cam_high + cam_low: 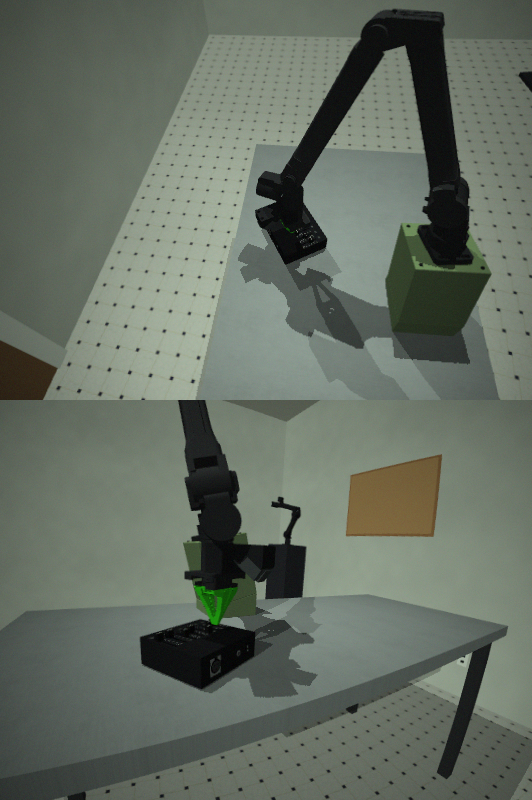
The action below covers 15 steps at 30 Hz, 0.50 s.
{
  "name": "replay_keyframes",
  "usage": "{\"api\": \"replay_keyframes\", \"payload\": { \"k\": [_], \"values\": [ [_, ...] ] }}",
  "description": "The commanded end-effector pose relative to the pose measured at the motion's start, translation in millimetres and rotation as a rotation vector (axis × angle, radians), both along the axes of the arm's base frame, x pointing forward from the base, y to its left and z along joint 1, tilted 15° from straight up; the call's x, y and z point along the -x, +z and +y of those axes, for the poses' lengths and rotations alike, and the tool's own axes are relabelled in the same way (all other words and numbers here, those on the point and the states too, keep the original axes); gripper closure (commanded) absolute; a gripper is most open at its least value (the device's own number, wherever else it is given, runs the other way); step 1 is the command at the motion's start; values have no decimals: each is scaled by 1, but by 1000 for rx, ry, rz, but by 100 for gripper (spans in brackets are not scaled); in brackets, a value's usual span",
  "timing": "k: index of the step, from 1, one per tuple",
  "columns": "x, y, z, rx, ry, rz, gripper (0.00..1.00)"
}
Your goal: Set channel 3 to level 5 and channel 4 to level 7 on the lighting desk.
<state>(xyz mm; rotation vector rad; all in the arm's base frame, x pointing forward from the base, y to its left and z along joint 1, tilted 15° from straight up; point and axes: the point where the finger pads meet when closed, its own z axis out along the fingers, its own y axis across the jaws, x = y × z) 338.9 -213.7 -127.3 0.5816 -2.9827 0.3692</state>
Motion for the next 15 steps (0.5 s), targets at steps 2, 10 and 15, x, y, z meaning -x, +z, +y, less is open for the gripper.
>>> {"api": "replay_keyframes", "payload": {
  "k": [2,10,15],
  "values": [
    [-8,10,-8,14,0,-34,100],
    [-3,-1,-7,5,0,-15,100],
    [-4,-4,-7,3,2,-11,100]
  ]
}}
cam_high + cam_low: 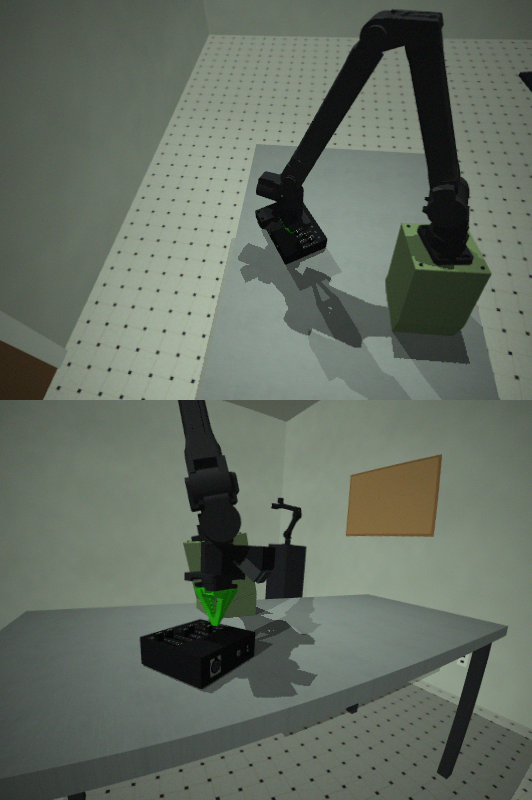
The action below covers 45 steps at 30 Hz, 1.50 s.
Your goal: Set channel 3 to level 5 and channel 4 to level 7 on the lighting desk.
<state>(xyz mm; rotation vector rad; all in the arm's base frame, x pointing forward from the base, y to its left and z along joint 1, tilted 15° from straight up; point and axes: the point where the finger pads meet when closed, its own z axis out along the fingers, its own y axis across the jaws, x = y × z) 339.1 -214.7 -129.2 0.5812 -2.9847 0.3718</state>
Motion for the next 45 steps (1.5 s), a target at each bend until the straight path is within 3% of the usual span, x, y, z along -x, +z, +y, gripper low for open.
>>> {"api": "replay_keyframes", "payload": {
  "k": [1,15,45],
  "values": [
    [-5,-2,-7,4,1,-14,100],
    [-12,-5,-13,12,-1,-29,100],
    [-1,-4,-9,7,1,-19,100]
  ]
}}
